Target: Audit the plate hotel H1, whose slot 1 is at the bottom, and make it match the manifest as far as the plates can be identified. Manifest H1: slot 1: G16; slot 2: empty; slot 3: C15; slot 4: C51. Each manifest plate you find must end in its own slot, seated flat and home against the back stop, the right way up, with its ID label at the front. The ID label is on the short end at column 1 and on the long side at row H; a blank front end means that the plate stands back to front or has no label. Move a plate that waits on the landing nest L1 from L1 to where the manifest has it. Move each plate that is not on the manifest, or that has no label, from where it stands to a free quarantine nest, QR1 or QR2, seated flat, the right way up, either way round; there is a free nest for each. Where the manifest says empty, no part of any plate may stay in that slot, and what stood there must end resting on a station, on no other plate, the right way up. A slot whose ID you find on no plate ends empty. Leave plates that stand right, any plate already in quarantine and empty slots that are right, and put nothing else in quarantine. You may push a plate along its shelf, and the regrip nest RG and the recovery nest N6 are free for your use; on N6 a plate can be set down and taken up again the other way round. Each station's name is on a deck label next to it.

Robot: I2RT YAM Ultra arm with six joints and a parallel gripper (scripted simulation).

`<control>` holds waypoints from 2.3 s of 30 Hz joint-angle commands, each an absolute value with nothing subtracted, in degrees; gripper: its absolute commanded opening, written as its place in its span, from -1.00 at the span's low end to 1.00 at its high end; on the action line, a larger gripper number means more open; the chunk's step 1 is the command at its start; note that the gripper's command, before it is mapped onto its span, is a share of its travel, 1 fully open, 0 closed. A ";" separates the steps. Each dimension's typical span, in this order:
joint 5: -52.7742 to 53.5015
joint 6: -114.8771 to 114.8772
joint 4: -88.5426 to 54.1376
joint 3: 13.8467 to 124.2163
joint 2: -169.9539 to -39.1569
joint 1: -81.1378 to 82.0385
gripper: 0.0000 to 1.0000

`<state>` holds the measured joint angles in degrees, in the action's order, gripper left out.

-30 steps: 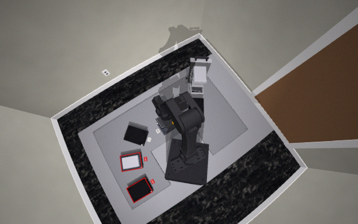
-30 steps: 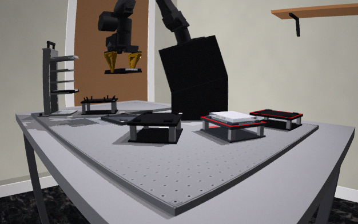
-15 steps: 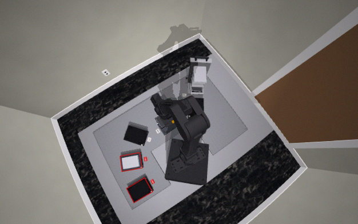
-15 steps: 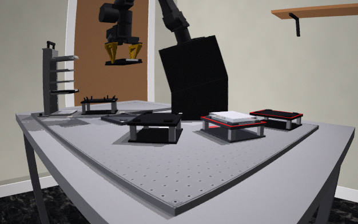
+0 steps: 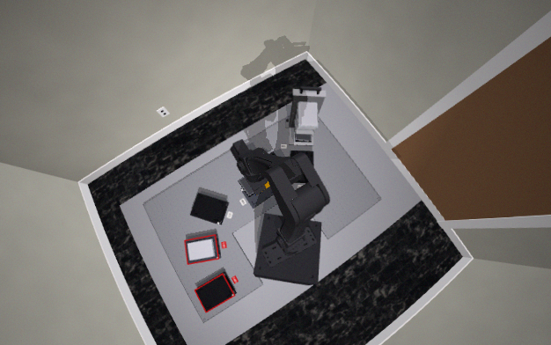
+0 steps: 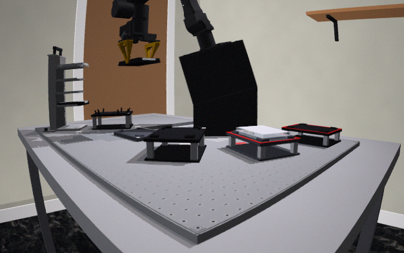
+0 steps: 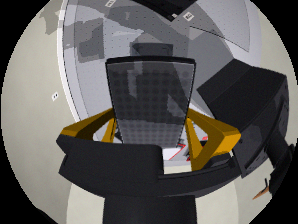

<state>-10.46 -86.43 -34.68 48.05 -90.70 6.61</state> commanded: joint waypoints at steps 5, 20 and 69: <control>-9.94 -74.96 -36.22 50.44 -90.58 2.01 0.72; -7.90 -54.19 -37.27 54.14 -91.90 -6.52 0.72; -1.01 3.86 -41.71 67.69 -98.97 -32.10 0.72</control>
<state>-1.56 -3.36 -41.52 66.37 -99.18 -31.03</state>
